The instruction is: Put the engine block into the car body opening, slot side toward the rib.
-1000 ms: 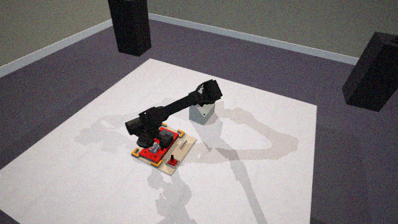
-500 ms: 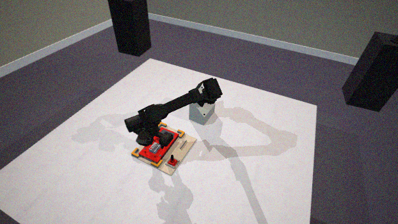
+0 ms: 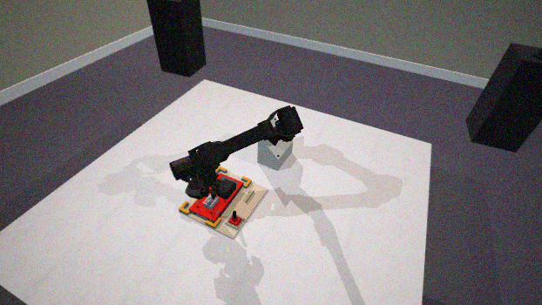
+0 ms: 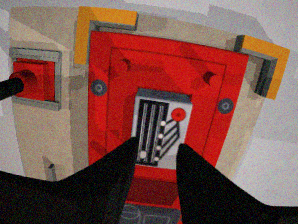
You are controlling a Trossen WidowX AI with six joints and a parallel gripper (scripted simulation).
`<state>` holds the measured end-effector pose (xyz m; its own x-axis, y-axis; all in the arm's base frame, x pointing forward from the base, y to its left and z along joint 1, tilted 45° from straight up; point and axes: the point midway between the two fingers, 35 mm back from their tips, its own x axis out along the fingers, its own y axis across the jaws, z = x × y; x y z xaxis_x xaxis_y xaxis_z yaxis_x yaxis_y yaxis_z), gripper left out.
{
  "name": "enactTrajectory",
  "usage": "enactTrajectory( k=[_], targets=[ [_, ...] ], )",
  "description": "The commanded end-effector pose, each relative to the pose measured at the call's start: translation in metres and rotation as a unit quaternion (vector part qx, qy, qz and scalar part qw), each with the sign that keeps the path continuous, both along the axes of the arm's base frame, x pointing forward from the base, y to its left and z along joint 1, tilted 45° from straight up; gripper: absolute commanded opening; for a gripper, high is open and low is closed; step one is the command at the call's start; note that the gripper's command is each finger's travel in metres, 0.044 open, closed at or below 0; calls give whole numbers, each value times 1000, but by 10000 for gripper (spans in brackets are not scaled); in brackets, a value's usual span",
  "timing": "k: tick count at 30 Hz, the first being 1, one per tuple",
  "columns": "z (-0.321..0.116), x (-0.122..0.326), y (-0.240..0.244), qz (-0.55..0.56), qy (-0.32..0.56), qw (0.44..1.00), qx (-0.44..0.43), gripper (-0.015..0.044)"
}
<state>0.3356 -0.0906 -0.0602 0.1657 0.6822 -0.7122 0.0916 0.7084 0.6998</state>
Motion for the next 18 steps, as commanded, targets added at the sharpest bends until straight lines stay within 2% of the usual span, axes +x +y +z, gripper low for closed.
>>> enactTrajectory(
  k=[1,2,18],
  targets=[
    [1,0,0,2,-1,1000,-2,20],
    [1,0,0,2,-1,1000,-2,0],
    [1,0,0,2,-1,1000,-2,0]
  ],
)
